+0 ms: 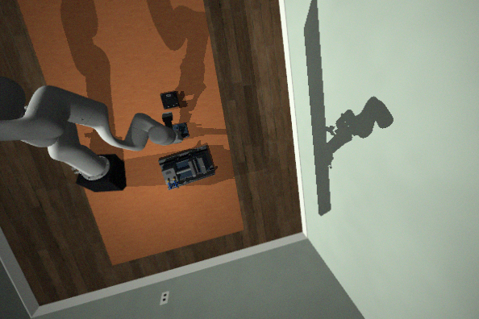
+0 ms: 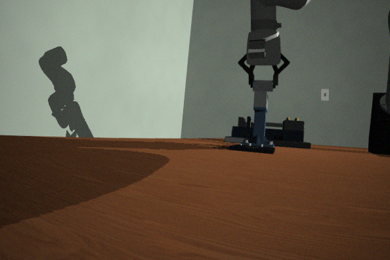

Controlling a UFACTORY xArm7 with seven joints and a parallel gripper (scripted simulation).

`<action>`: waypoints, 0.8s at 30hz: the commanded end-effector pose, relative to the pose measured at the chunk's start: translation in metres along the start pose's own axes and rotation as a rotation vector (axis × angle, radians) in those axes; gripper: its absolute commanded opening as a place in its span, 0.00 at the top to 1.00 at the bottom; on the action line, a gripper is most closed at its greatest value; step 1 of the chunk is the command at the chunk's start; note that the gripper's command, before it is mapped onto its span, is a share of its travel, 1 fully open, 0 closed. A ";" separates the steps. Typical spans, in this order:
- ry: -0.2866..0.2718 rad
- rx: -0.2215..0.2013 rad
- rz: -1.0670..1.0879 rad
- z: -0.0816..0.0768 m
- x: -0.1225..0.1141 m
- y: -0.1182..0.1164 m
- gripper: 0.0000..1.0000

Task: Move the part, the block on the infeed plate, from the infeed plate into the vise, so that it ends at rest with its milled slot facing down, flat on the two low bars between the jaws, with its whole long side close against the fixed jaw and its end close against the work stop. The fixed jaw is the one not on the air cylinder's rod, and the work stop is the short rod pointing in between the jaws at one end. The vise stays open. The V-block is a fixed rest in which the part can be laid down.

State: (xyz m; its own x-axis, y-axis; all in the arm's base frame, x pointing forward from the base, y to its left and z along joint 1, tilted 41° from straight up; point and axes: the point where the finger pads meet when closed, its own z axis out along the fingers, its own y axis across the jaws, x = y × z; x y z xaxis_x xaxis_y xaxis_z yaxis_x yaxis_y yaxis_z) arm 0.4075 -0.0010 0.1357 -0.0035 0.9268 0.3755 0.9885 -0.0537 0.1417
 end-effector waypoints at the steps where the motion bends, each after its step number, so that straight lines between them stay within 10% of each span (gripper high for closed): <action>1: 0.046 -0.001 0.000 -0.001 -0.002 0.001 1.00; 24: 0.254 -0.001 0.000 -0.001 -0.004 0.001 1.00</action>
State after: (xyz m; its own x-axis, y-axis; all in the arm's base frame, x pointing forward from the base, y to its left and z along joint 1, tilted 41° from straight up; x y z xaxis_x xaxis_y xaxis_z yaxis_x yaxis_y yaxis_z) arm 0.4073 -0.0029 0.1344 -0.0378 0.8231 0.5666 0.9887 -0.0517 0.1410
